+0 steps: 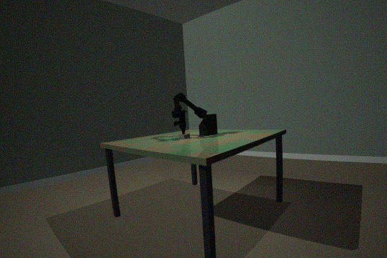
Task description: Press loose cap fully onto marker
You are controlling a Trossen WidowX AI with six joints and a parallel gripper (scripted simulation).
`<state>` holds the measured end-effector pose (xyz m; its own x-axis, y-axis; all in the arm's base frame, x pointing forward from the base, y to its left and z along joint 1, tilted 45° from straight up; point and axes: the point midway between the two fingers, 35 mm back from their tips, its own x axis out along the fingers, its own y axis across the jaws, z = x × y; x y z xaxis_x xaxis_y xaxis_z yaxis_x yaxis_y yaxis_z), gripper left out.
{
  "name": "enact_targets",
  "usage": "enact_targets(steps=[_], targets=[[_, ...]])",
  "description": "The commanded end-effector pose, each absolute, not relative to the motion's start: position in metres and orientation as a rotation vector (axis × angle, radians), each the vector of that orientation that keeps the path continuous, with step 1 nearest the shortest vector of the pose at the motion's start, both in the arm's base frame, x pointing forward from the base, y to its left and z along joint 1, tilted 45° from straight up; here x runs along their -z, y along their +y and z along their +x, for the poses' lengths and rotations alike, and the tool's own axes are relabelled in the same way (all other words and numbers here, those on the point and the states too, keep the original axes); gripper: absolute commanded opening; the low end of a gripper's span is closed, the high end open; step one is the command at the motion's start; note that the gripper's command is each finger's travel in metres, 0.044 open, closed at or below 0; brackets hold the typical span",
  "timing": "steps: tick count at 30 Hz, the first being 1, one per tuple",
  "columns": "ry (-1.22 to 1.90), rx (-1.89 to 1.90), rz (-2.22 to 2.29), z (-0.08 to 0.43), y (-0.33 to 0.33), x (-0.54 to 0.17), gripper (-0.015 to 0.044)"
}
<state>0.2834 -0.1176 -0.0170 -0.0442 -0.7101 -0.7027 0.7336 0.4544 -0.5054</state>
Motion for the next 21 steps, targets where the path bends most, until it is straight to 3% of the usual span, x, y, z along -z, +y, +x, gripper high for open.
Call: enact_targets(steps=[1, 17, 21], targets=[[1.12, 1.169, 0.033, 0.2833, -0.119, 0.0187, 0.0], [1.12, 1.169, 0.033, 0.2833, -0.119, 0.0187, 0.0], [1.116, 1.167, 0.026, 0.2835, -0.1176, 0.017, 0.0105]])
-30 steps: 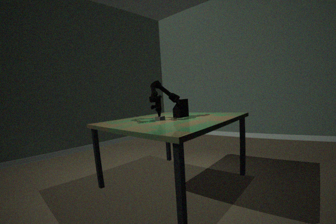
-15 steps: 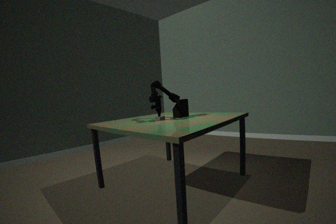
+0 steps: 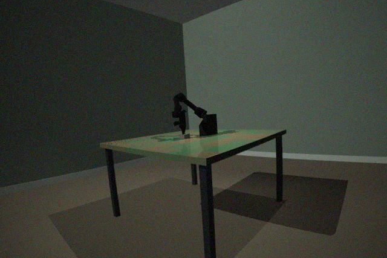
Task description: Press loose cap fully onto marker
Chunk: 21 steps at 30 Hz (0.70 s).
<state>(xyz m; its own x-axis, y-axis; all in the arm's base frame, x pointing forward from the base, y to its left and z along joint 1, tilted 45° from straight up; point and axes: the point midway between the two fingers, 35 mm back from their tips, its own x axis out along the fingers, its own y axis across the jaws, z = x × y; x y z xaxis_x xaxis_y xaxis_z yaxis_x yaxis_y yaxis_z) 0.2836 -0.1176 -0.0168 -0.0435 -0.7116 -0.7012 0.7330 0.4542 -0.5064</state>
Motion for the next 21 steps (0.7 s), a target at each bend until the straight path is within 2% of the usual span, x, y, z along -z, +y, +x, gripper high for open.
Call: enact_targets(steps=[1, 13, 21], targets=[[1.116, 1.167, 0.026, 0.283, -0.118, 0.017, 0.0131], [1.116, 1.167, 0.026, 0.283, -0.118, 0.017, 0.044], [1.117, 1.158, 0.032, 0.289, -0.064, -0.034, 0.044]])
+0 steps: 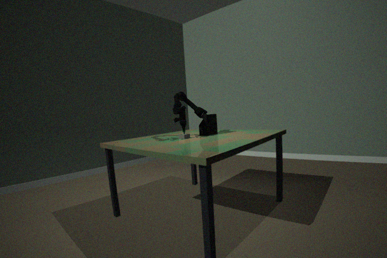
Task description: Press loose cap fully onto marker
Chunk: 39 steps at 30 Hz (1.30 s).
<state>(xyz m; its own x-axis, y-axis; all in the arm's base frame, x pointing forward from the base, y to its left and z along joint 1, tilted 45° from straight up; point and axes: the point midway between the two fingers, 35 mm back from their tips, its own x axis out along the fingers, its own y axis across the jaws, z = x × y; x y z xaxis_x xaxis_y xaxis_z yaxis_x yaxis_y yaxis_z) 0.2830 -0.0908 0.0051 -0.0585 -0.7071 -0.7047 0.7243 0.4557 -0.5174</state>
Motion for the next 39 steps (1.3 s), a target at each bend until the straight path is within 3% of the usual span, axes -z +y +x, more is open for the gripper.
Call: enact_targets(steps=[1, 5, 14, 22, 39], targets=[[1.117, 1.159, 0.032, 0.289, -0.062, -0.035, 0.044], [1.117, 1.159, 0.032, 0.289, -0.062, -0.035, 0.044], [1.512, 0.658, -0.569, 0.284, -0.038, -0.053, 0.0204], [1.52, 0.644, -0.584, 0.284, -0.038, -0.054, 0.0], [1.52, 0.644, -0.584, 0.284, -0.042, -0.049, 0.0]])
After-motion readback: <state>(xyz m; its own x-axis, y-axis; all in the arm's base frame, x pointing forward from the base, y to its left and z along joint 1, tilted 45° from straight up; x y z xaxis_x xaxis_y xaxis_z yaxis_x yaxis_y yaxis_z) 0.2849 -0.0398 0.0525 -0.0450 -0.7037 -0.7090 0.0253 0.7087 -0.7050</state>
